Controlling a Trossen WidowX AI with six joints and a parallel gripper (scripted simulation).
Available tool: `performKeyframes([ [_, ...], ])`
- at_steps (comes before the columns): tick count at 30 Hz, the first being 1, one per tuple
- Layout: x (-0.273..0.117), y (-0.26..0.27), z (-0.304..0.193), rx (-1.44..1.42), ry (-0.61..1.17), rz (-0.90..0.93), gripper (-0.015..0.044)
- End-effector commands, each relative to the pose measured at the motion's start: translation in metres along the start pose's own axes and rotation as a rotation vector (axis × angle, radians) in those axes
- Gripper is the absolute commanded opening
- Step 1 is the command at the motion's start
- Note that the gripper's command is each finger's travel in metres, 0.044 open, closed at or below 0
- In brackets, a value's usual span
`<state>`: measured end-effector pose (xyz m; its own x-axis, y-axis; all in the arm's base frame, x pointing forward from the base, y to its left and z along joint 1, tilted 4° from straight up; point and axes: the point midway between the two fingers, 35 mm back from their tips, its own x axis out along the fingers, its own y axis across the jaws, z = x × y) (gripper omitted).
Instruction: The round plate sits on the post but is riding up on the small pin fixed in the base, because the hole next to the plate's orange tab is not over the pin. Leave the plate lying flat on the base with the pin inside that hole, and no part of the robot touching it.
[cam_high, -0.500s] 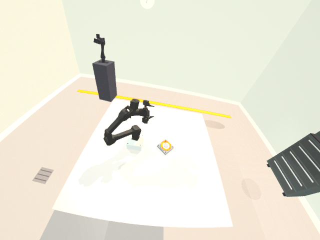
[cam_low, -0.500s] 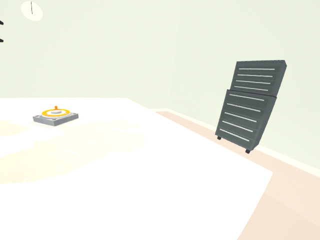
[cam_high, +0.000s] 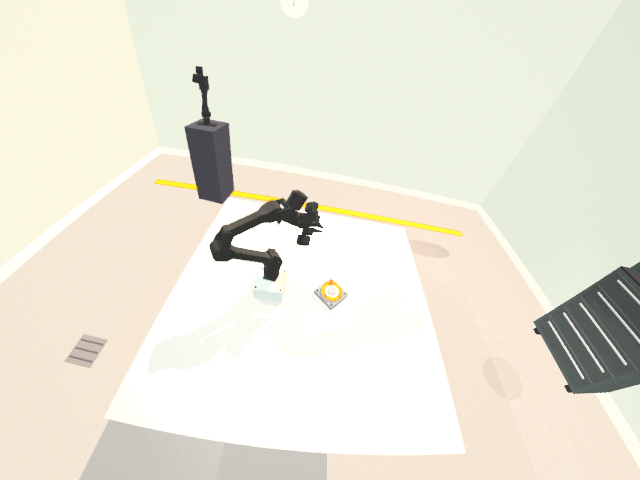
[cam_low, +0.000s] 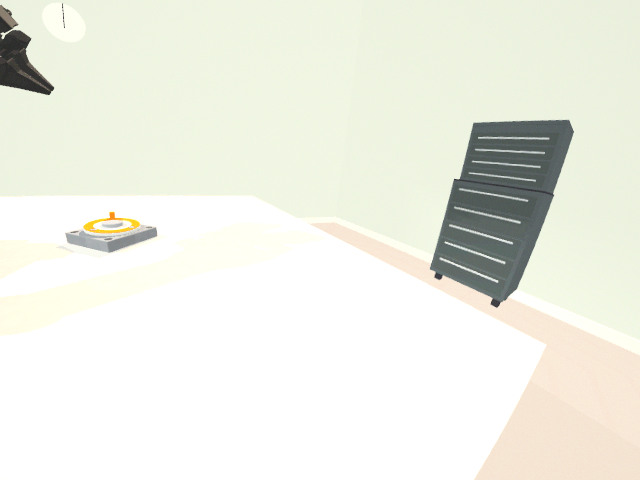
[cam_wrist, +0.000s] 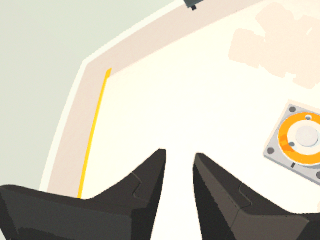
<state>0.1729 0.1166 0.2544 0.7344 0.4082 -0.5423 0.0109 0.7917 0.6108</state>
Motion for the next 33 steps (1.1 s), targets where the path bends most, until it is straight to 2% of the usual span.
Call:
performKeyframes([
  [1, 0.033, -0.004, 0.005, -0.065, 0.062, -0.118, 0.0],
  [11, 0.094, -0.042, 0.012, -0.158, 0.255, -0.363, 0.0],
  [17, 0.139, -0.075, 0.012, -0.274, 0.465, -0.48, 0.0],
  [20, 0.149, -0.085, 0.011, -0.297, 0.518, -0.5, 0.0],
  [25, 0.183, -0.125, 0.005, -0.359, 0.716, -0.541, 0.0],
  [33, 0.202, -0.155, -0.005, -0.381, 0.862, -0.545, 0.0],
])
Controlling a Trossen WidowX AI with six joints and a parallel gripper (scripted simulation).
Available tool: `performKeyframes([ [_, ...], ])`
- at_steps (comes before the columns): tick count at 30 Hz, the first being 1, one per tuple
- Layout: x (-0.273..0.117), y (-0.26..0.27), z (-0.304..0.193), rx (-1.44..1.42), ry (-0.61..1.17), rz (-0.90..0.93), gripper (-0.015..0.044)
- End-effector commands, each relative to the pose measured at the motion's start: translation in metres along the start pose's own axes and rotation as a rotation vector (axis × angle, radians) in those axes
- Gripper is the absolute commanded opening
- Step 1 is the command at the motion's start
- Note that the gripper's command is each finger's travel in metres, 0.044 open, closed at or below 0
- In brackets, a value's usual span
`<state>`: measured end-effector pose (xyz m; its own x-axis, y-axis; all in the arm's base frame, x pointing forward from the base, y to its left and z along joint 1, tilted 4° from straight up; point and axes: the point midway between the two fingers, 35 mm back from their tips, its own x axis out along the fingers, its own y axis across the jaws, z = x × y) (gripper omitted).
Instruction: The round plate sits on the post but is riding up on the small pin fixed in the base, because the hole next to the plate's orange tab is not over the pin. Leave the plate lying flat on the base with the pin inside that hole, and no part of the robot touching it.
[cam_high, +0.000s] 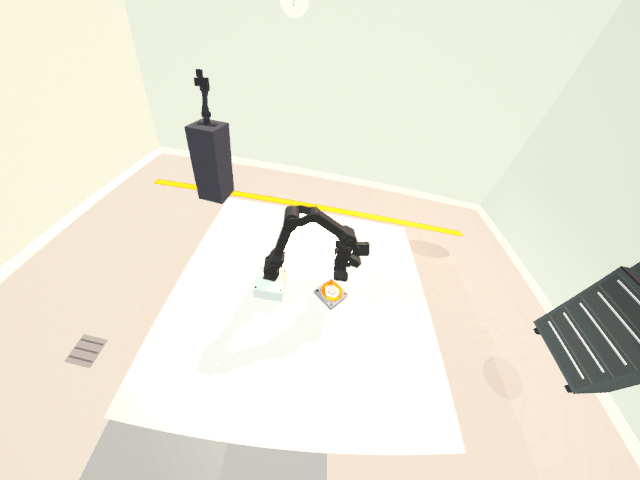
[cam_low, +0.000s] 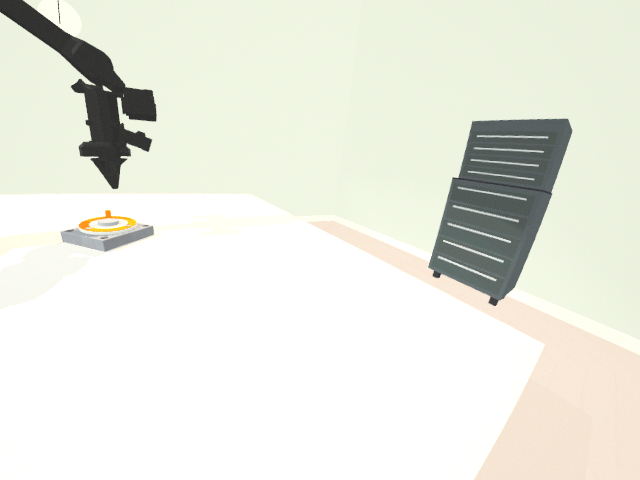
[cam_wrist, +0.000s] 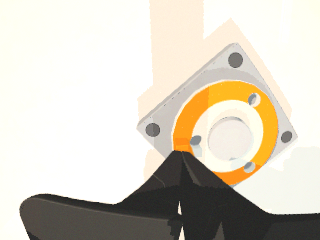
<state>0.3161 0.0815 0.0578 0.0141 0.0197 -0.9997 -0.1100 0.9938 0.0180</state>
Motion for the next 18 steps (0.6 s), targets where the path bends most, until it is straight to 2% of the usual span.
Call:
performKeyframes([
  [1, 0.01, -0.003, -0.001, -0.02, 0.044, 0.009, 0.0],
  [5, 0.018, -0.002, 0.0, -0.02, 0.044, 0.009, 0.0],
  [12, 0.057, -0.002, -0.003, -0.02, 0.044, 0.01, 0.0],
  [18, 0.058, -0.002, -0.005, -0.02, 0.044, 0.01, 0.0],
])
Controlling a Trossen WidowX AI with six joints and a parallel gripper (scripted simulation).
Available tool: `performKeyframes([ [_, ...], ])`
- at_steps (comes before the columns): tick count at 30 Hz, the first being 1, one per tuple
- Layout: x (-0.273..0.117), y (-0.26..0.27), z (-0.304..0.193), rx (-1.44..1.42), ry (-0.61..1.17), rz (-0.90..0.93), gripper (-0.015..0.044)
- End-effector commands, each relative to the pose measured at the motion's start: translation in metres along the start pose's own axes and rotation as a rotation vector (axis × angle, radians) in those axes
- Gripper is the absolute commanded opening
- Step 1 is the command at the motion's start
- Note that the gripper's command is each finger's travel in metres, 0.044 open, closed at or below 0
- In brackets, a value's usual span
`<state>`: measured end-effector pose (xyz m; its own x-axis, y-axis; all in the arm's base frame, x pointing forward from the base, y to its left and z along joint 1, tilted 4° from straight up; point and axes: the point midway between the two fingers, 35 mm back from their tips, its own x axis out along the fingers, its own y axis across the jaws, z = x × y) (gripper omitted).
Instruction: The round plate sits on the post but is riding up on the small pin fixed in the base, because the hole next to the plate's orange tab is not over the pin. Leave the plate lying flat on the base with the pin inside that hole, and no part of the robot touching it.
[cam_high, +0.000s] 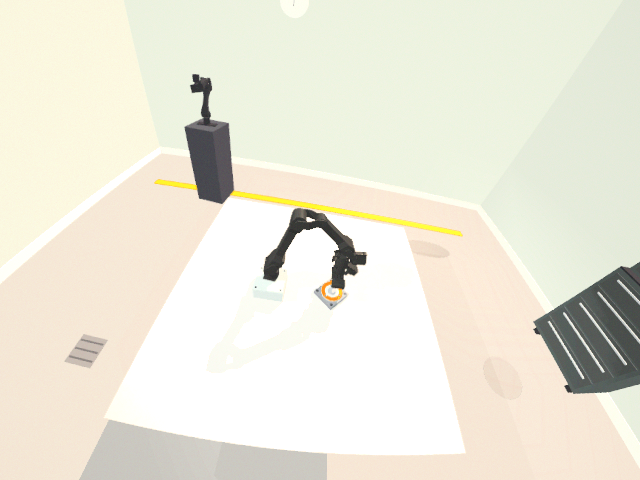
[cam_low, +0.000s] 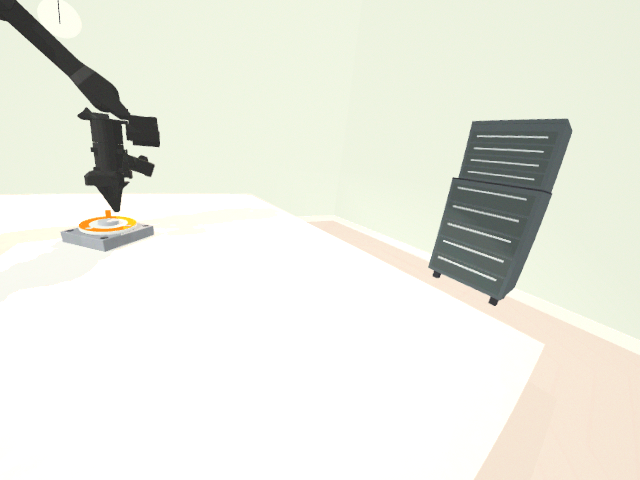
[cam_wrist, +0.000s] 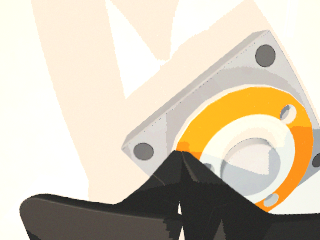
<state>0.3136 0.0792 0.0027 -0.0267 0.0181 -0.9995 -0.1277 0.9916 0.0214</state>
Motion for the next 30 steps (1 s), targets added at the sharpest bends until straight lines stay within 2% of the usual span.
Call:
performKeyframes([
  [1, 0.003, 0.001, -0.002, -0.002, 0.003, 0.006, 0.0],
  [30, 0.004, -0.002, -0.033, -0.002, 0.006, 0.006, 0.0],
])
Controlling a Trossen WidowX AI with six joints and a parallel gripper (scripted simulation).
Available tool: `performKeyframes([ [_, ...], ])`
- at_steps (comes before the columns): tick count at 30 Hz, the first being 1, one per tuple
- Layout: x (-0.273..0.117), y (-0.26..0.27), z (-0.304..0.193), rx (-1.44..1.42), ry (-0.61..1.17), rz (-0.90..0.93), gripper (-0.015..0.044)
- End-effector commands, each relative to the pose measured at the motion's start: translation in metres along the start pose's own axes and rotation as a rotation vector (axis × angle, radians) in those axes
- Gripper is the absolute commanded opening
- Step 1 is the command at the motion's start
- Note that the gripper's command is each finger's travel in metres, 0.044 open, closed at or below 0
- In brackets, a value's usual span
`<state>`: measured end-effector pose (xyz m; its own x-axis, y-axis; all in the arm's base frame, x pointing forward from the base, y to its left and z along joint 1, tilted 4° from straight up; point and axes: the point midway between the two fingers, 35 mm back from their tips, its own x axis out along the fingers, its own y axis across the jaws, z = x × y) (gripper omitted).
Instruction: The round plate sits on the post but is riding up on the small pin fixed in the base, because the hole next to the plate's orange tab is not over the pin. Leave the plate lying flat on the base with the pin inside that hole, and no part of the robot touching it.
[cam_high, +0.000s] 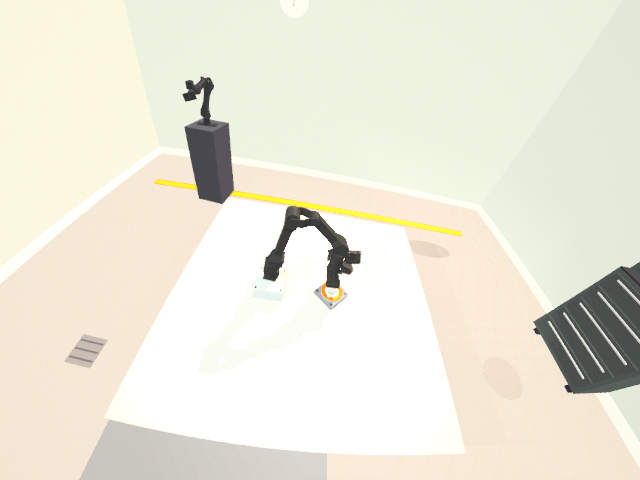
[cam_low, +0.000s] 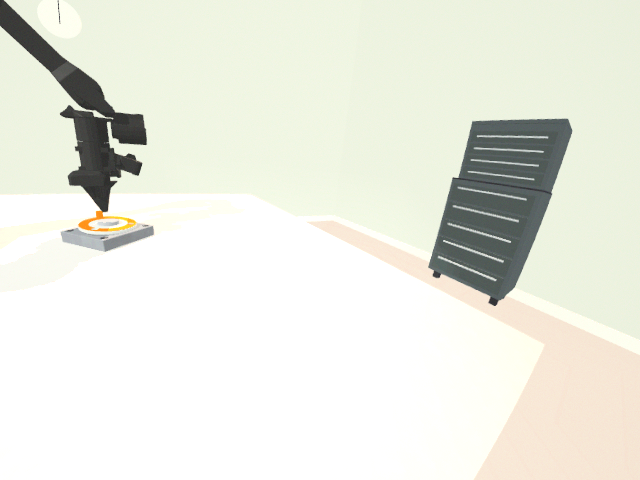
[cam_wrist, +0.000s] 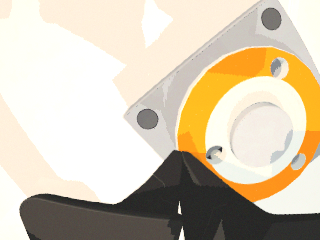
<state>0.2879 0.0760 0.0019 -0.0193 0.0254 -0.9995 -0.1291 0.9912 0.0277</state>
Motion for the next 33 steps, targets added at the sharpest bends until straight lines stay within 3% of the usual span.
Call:
performKeyframes([
  [1, 0.002, -0.002, -0.007, 0.0, 0.015, 0.0, 0.0],
  [16, 0.002, -0.006, -0.014, 0.0, 0.016, -0.001, 0.0],
  [26, -0.045, -0.006, -0.015, 0.0, 0.015, -0.001, 0.0],
  [33, -0.036, -0.006, -0.014, 0.003, 0.017, 0.0, 0.0],
])
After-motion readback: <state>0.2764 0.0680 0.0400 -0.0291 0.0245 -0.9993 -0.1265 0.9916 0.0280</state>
